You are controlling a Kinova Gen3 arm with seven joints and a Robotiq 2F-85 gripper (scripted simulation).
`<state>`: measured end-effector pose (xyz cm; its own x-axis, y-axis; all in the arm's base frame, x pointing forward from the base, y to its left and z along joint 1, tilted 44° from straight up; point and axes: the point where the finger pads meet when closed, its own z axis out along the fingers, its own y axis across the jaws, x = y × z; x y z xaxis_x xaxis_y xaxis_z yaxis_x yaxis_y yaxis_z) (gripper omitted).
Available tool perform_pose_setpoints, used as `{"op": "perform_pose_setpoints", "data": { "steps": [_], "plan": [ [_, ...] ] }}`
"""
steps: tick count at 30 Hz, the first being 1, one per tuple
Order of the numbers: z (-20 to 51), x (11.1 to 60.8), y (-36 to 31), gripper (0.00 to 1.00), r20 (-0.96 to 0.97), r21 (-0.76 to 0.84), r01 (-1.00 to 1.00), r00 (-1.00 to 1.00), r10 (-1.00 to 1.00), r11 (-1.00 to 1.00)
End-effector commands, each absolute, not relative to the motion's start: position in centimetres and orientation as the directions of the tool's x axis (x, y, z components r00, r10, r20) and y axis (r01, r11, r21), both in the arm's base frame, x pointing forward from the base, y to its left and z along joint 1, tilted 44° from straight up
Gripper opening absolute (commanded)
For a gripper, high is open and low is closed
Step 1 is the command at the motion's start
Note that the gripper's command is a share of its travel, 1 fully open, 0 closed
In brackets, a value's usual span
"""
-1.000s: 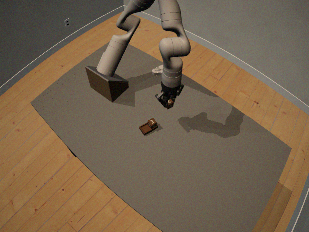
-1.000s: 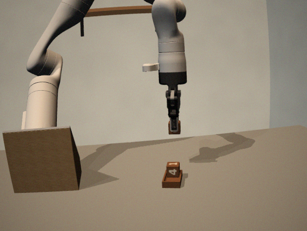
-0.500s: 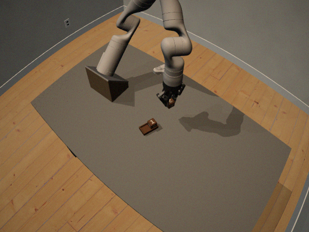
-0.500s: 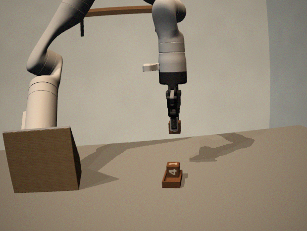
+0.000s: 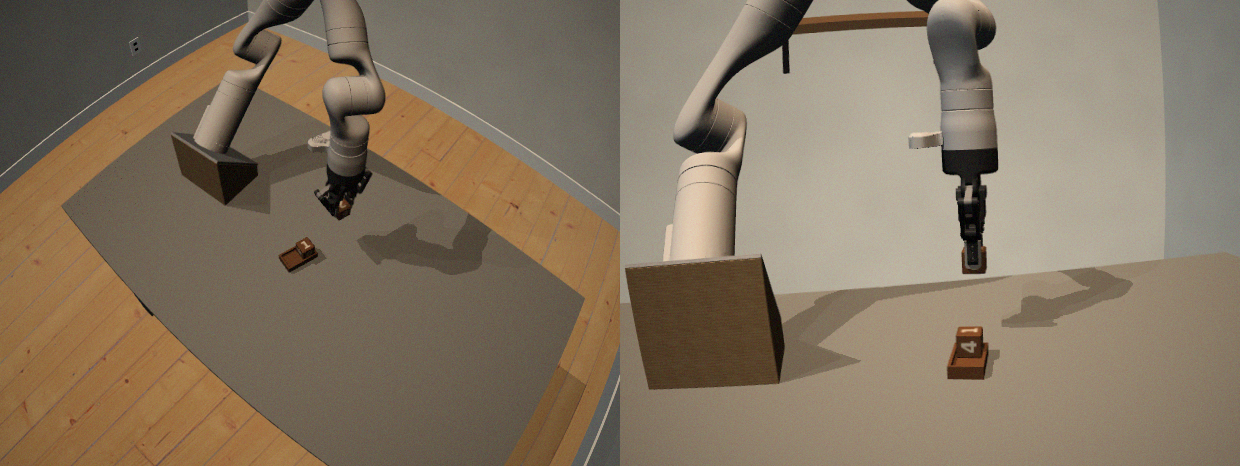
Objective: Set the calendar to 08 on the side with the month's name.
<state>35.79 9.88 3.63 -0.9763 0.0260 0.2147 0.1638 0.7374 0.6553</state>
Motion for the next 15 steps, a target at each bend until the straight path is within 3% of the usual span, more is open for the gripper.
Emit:
{"op": "perform_pose_setpoints", "data": {
  "steps": [1, 15],
  "plan": [
    [3.2, 35.6, 10.4, 0.28, 0.218, 0.656, 0.164, -0.976, 0.023, 0.736],
    [-0.7, 34.8, 14.0, 0.28, 0.218, 0.656, 0.164, -0.976, 0.023, 0.736]
  ]
}}
